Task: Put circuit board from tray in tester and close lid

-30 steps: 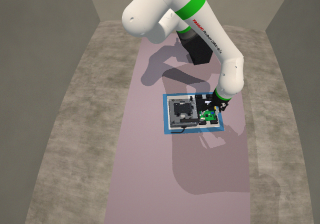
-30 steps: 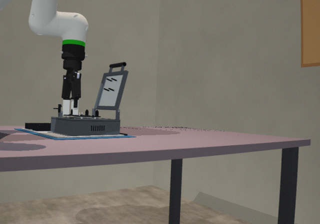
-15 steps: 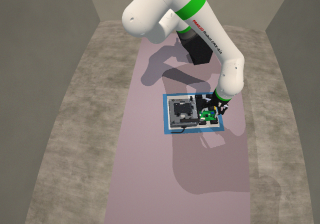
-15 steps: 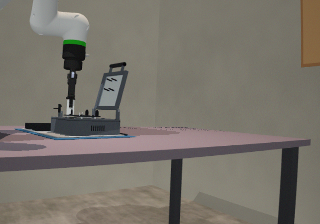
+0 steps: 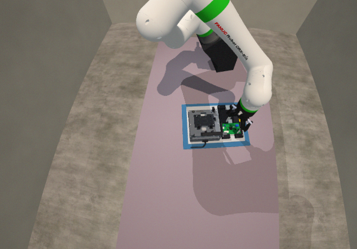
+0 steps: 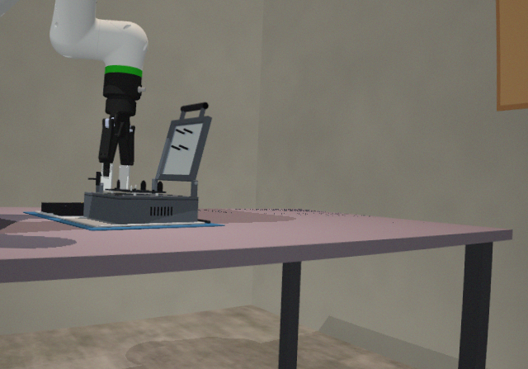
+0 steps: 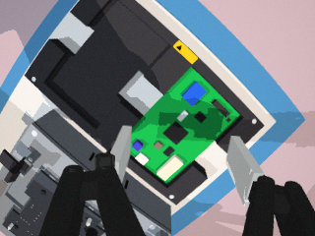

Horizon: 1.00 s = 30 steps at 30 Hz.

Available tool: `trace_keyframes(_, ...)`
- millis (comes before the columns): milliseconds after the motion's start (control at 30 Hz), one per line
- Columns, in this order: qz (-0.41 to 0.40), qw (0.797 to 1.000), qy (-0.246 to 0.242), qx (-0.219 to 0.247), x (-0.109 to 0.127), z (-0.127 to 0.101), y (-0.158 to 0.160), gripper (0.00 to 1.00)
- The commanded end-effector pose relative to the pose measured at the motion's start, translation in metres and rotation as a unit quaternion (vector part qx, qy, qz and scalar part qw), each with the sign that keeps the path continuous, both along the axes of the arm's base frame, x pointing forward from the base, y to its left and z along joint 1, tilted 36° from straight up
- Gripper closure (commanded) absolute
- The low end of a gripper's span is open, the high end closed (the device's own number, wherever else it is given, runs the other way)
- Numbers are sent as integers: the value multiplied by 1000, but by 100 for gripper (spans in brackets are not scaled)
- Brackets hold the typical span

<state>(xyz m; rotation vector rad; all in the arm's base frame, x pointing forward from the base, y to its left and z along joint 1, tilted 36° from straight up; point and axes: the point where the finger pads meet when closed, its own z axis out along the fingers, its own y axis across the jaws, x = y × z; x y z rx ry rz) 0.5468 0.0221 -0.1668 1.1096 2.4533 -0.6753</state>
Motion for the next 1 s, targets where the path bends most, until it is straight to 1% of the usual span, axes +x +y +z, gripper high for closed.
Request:
trace_keyframes(0,-64,996,-54,8,0,0,0,42)
trace_keyframes(167,-133,986,-101,19,0,0,0,42)
trace_keyframes(233,-133,986,-101,19,0,0,0,42)
trace_keyframes(400,-201,968,-148,31,0,0,0,42)
trace_keyframes(533,-236,956,-171,37,0,0,0,42)
trace_keyframes(700,-254,949,-184,40,0,0,0,42)
trace_keyframes(967,-256,948,-185,40,0,0,0,42)
